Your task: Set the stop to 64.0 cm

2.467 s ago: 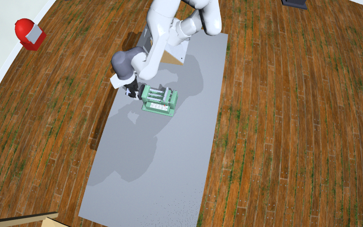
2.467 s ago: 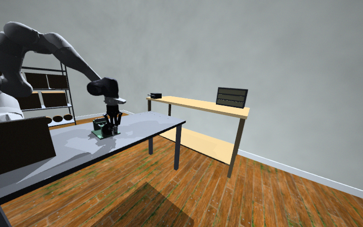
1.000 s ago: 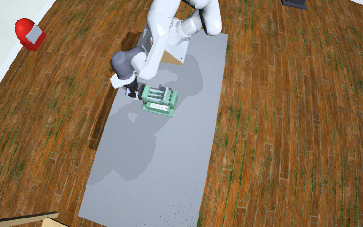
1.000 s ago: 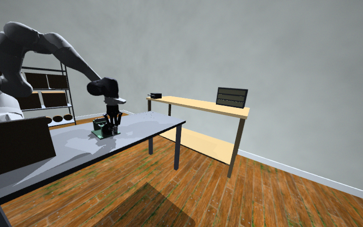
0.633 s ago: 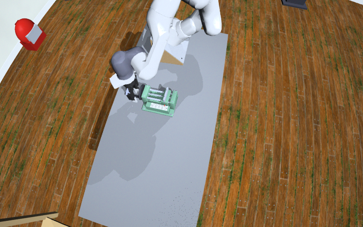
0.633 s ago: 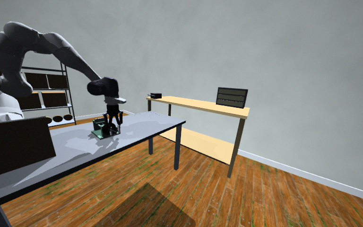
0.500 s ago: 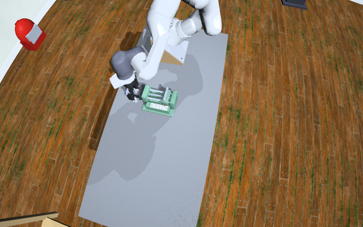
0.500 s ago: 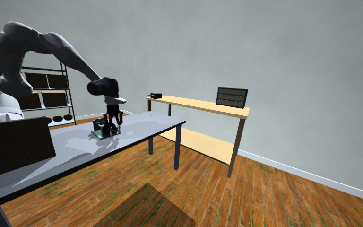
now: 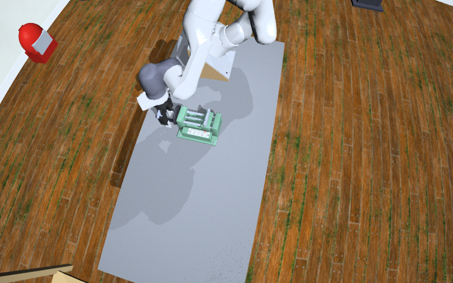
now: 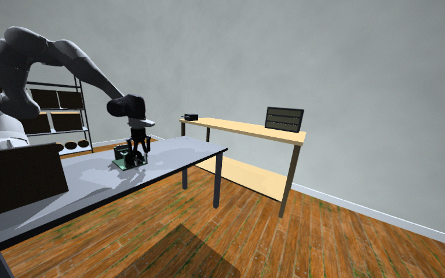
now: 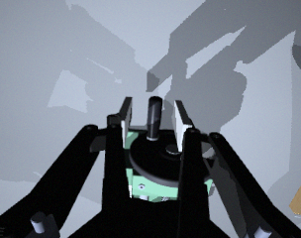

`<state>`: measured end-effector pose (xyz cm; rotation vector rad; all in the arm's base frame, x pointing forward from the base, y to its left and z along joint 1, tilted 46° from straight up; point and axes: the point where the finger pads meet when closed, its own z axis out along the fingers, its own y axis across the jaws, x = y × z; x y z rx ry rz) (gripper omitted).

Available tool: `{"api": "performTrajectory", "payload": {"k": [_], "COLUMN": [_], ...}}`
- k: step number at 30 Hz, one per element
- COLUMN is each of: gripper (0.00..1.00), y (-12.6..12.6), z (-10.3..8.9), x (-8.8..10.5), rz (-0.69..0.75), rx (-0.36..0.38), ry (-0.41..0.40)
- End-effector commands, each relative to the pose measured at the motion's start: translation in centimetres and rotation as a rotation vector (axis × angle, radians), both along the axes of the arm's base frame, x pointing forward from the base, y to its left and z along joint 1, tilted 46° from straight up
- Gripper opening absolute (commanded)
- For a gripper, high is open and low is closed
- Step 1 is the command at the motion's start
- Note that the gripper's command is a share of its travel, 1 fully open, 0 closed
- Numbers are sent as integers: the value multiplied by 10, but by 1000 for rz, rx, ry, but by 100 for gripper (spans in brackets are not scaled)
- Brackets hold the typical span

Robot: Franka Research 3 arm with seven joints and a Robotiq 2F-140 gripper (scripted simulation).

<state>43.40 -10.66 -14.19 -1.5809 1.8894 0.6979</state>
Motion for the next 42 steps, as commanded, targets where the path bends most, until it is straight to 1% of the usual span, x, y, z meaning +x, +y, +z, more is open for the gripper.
{"api": "performTrajectory", "payload": {"k": [1, 3, 6, 8, 9, 11, 32, 38, 42], "gripper": [33, 33, 33, 33, 33, 33, 33, 33, 33], "y": [-8, -24, -56, -56, -64, -71, -72, -83, -84], "z": [7, 24, 56, 56, 63, 70, 71, 83, 84], "x": [1, -2, -6, -6, -7, -8, -8, -10, -10], "rz": [-3, -3, -3, -3, -3, -3, -3, -3, -3], "rx": [-2, -2, -2, -2, -2, -2, -2, -2, -2], "ry": [-1, -1, -1, -1, -1, -1, -1, -1, -1]}}
